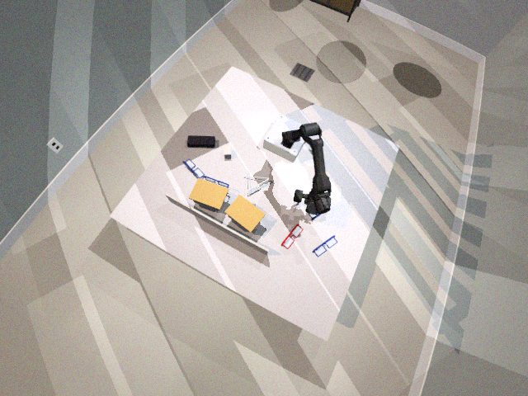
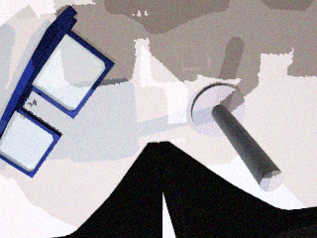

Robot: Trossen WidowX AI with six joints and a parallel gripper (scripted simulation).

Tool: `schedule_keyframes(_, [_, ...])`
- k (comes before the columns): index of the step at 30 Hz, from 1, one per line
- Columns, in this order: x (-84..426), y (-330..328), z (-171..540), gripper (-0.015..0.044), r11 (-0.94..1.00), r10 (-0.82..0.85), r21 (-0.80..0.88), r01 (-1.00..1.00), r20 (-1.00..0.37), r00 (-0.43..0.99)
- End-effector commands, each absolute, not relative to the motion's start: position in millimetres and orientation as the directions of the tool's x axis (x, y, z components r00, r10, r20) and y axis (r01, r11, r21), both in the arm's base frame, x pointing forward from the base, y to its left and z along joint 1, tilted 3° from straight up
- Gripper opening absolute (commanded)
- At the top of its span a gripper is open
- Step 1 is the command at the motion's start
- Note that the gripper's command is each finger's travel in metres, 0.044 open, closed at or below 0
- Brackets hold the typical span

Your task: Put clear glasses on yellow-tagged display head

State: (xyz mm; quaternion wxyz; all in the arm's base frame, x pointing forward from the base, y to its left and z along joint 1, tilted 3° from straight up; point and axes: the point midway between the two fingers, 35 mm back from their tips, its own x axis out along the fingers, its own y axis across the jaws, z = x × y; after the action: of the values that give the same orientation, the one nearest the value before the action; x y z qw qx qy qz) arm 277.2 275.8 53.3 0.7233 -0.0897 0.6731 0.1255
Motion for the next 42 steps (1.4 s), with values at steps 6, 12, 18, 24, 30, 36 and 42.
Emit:
schedule_keyframes(6, [282.7,276.1,49.7,0.0,0.95,0.053,0.028,-0.311,-0.996,0.074])
schedule_keyframes(12, [283.8,277.0,39.9,0.0,0.95,0.053,0.028,-0.311,-0.996,0.074])
schedule_keyframes(18, [284.7,277.7,30.1,0.0,0.95,0.053,0.028,-0.311,-0.996,0.074])
schedule_keyframes(24, [285.4,278.2,20.3,0.0,0.95,0.053,0.028,-0.311,-0.996,0.074])
schedule_keyframes(30, [285.8,278.4,10.5,0.0,0.95,0.053,0.028,-0.311,-0.996,0.074])
schedule_keyframes(36, [286.1,278.5,0.8,0.0,0.95,0.053,0.028,-0.311,-0.996,0.074])
schedule_keyframes(42, [286.2,278.5,-4.8,0.0,0.95,0.053,0.028,-0.311,-0.996,0.074])
